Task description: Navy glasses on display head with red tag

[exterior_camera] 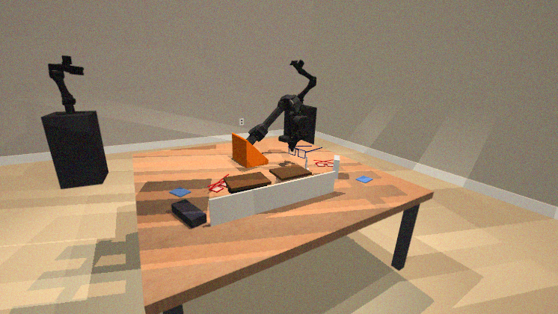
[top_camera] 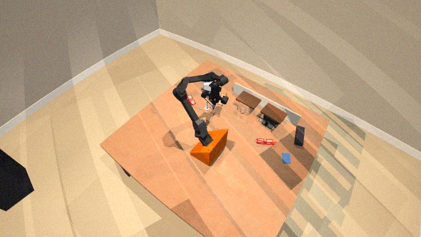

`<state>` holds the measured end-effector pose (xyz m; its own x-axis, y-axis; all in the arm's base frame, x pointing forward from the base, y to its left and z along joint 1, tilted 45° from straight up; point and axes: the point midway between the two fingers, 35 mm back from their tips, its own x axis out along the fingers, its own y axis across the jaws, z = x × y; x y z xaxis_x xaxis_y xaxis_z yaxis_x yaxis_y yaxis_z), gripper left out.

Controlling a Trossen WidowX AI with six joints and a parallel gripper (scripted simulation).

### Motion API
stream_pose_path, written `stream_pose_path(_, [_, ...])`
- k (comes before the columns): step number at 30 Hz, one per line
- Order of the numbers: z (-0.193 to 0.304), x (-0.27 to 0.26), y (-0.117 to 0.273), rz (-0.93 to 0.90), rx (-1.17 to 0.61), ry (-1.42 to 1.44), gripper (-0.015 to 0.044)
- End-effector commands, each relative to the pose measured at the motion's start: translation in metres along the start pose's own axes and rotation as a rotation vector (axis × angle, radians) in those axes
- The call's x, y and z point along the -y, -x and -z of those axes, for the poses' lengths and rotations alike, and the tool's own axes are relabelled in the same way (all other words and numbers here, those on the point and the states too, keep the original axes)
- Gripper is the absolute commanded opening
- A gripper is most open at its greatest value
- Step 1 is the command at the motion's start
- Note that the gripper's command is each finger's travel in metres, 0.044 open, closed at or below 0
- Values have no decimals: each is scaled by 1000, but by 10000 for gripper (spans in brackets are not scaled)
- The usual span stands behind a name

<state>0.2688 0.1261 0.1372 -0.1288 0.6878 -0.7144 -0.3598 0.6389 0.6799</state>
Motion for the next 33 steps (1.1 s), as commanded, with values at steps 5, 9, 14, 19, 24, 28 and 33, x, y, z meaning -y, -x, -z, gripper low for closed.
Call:
stream_pose_path(5, [0, -15, 0, 1, -1, -241, 0])
stream_pose_path(9, [0, -22, 0, 1, -1, -358, 0])
stream_pose_path(14, [0, -31, 0, 1, -1, -503, 0])
stream_pose_path(19, [1, -40, 0, 0, -1, -648, 0])
stream_pose_path(24, [2, -48, 0, -1, -1, -793, 0])
stream_pose_path(28, [3, -55, 1, -3, -2, -909, 0])
stream_pose_path(33, [4, -64, 1, -4, -3, -1055, 0])
